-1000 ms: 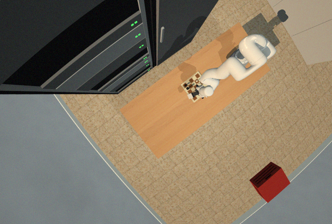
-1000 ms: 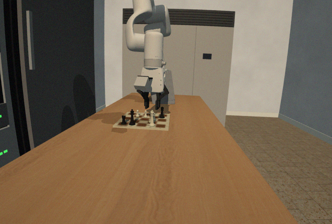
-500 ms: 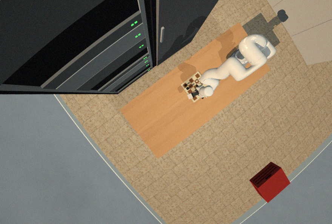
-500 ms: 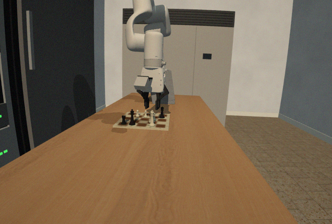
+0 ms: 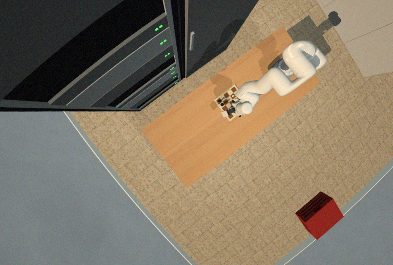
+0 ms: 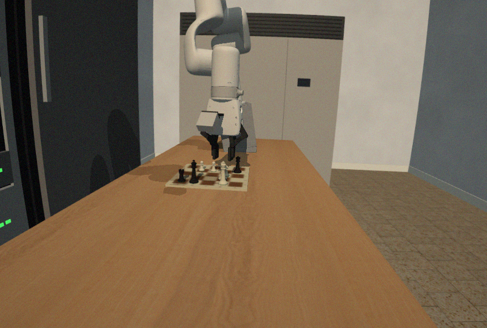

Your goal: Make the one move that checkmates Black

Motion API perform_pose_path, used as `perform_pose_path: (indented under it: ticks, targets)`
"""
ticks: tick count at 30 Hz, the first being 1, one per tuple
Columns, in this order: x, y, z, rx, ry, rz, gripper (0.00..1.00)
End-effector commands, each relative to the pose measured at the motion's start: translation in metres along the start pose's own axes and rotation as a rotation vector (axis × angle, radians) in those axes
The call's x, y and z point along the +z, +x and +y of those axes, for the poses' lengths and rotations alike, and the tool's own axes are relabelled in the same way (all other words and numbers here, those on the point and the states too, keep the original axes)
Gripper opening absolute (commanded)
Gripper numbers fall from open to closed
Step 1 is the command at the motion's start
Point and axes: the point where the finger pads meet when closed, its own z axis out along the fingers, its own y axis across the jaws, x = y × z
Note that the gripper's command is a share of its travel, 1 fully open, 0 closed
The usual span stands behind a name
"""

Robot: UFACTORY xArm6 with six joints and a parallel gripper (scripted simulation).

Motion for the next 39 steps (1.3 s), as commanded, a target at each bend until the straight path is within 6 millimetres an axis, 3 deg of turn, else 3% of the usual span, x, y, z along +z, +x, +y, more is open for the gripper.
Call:
perform_pose_path:
  ticks: [1,28,39]
  targets:
    - [-0.001,0.002,0.0,0.0,0.001,0.004,0.42]
    - [-0.001,0.002,0.0,0.0,0.001,0.004,0.42]
    - [0.018,0.002,0.0,0.0,0.001,0.004,0.42]
